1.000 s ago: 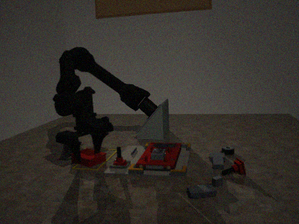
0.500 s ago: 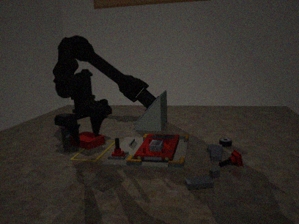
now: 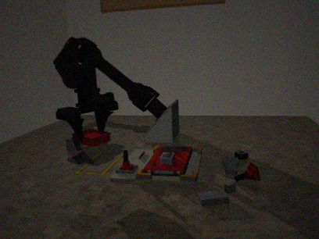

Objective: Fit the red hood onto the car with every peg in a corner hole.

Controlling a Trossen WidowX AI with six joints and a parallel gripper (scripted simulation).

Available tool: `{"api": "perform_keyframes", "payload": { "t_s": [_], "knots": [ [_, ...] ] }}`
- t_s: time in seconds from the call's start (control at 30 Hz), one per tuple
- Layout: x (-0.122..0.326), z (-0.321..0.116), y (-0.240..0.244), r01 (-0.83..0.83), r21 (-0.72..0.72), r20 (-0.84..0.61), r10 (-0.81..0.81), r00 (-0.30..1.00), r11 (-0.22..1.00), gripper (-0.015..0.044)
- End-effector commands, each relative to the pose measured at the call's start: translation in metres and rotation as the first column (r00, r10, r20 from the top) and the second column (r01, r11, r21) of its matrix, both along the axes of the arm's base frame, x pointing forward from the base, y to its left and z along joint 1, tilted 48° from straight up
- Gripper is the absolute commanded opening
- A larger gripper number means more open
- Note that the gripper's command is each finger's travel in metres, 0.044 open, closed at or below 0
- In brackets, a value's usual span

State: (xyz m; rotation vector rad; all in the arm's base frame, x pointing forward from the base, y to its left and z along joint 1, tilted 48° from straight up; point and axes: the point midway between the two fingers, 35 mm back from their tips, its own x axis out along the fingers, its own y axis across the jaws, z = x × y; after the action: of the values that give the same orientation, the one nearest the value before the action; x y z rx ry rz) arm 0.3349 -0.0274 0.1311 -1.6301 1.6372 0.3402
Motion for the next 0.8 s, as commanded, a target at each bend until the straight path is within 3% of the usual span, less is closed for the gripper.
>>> {"api": "perform_keyframes", "payload": {
  "t_s": [0.0, 0.33, 0.77],
  "knots": [
    [0.001, 0.008, 0.007, 0.0, 0.002, 0.01, 0.0, 1.0, 1.0, 0.0],
    [-0.002, 0.012, 0.015, 0.006, -0.001, 0.01, -0.006, 1.0, 1.0, 0.0],
    [0.005, -0.019, 0.049, 0.134, 0.054, 0.15, -0.14, 0.979, 0.99, 0.0]
  ]
}}
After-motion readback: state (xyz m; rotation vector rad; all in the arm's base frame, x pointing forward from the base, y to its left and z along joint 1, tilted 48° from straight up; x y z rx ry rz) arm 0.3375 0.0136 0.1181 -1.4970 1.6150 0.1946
